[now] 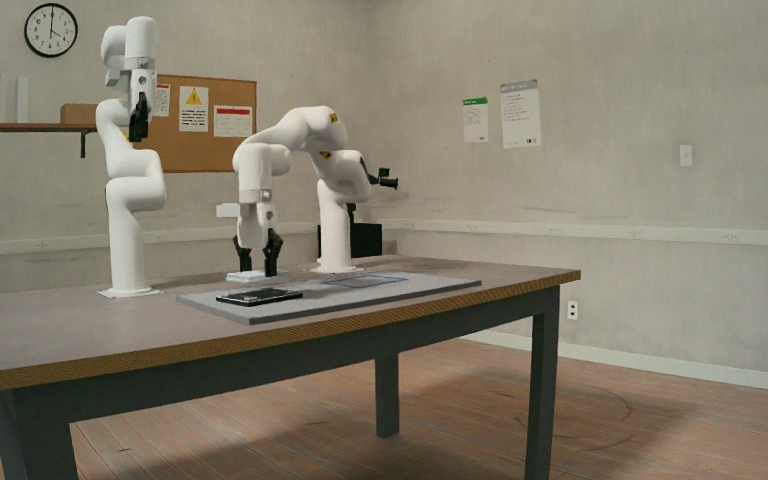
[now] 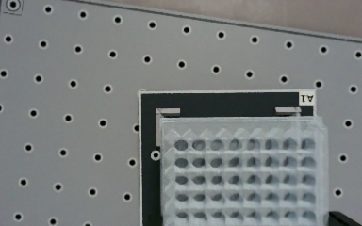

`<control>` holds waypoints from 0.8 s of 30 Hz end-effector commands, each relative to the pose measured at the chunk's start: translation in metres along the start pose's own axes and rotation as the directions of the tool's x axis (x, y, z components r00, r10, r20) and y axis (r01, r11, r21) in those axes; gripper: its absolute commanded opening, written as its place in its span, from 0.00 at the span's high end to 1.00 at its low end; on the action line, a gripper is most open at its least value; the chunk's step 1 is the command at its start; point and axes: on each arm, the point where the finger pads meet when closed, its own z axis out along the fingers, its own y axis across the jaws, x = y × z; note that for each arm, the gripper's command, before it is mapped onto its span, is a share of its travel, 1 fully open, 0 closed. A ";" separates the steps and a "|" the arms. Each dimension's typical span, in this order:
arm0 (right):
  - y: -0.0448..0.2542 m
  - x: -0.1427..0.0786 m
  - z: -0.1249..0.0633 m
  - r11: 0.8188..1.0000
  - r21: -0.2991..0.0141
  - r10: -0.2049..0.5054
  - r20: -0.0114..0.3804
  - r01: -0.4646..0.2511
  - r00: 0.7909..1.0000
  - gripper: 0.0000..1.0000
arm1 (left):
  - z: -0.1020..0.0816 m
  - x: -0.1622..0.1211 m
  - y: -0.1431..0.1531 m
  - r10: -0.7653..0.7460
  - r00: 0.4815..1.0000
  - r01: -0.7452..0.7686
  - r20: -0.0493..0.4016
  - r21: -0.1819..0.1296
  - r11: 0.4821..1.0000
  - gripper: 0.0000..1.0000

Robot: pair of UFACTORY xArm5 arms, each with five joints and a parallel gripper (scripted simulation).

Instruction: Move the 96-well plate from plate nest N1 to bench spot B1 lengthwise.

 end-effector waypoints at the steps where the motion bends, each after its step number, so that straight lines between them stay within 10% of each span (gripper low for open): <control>1: 0.000 0.000 -0.001 1.000 0.003 0.000 0.000 0.000 1.000 0.00 | -0.010 0.001 -0.001 0.000 1.000 0.000 -0.005 0.003 1.000 1.00; 24: 0.000 0.000 -0.001 1.000 0.003 0.000 0.000 0.000 1.000 0.00 | -0.045 0.001 -0.001 0.000 1.000 0.000 -0.005 0.003 1.000 1.00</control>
